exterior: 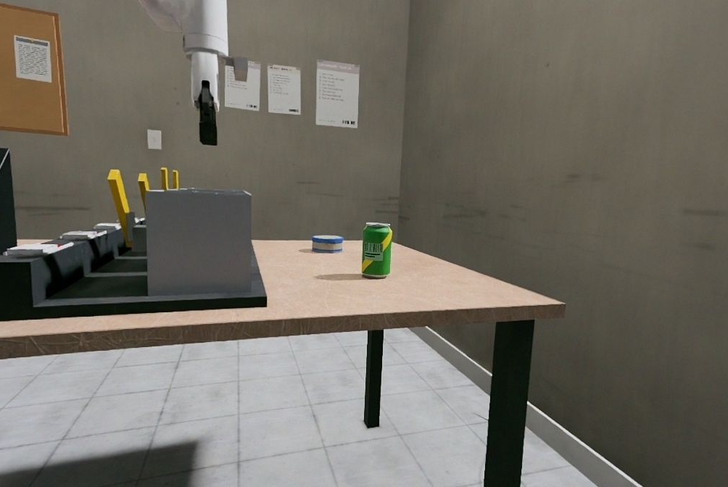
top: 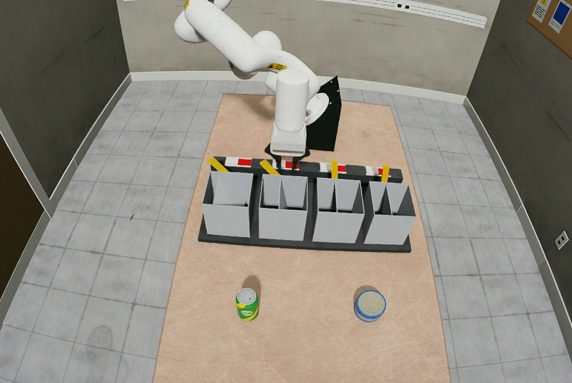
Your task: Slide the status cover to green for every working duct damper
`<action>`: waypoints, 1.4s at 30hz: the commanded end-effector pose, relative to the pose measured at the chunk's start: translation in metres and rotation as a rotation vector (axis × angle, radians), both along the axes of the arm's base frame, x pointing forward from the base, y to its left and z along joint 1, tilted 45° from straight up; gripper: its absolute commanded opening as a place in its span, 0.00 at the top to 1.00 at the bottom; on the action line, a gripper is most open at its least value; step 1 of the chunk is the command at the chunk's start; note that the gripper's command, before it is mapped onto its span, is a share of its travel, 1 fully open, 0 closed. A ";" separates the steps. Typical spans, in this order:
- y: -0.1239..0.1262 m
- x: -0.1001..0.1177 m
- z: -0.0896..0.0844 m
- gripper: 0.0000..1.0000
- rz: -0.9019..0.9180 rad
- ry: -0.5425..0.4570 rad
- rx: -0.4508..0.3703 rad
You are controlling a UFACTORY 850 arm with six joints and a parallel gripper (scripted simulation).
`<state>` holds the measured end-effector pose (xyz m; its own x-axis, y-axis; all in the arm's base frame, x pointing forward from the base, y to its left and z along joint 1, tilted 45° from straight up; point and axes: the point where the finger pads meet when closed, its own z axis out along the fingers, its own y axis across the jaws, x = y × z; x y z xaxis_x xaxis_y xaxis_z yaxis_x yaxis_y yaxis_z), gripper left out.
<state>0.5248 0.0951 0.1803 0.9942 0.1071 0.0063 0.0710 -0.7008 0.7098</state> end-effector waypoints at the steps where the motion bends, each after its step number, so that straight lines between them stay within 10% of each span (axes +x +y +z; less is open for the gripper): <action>1: 0.029 0.003 -0.024 0.61 0.001 0.001 0.003; 18: 0.129 -0.011 -0.130 0.61 -0.002 0.008 0.002; 42: 0.129 -0.011 -0.130 0.61 -0.002 0.008 0.002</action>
<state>0.5130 0.2233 0.0495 0.9945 0.1043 -0.0034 0.0760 -0.7018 0.7083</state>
